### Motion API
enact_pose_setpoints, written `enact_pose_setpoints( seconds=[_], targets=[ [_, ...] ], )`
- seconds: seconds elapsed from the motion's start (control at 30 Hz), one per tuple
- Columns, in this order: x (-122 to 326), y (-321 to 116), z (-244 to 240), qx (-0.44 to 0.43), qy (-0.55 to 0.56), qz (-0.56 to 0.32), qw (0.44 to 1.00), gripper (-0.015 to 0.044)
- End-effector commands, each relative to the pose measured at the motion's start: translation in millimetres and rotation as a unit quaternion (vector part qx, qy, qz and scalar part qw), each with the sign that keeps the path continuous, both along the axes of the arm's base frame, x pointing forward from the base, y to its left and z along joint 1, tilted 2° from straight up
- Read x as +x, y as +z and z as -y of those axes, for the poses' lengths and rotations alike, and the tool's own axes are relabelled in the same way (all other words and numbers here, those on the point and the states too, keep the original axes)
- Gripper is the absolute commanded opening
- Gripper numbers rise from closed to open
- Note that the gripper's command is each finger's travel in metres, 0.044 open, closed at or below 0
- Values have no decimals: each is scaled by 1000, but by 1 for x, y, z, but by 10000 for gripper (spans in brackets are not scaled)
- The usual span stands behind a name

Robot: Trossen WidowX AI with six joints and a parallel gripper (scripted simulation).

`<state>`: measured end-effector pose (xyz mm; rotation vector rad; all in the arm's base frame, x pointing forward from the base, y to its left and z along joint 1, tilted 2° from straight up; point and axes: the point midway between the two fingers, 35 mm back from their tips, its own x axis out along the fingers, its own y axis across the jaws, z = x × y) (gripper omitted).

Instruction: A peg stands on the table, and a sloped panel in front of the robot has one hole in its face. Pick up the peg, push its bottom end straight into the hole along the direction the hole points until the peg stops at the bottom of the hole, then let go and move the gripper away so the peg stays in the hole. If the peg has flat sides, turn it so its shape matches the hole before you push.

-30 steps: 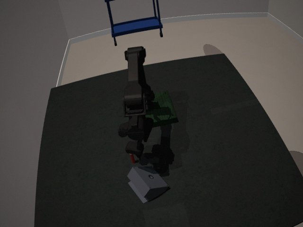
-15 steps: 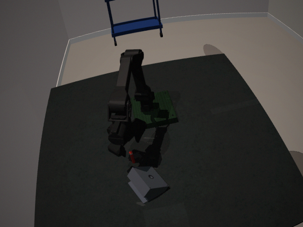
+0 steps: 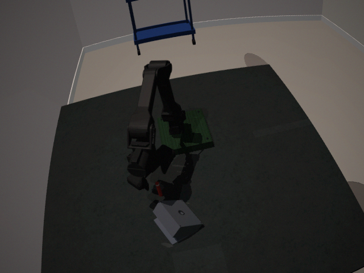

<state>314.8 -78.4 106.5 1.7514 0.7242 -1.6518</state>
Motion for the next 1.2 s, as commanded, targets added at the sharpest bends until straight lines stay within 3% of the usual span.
enact_pose_setpoints(
  seconds=[0.0, 1.17],
  targets=[
    [-2, -11, -1, 5, -3, -8, 1000, 440],
    [-1, -57, 0, 5, -3, -8, 1000, 440]
  ],
)
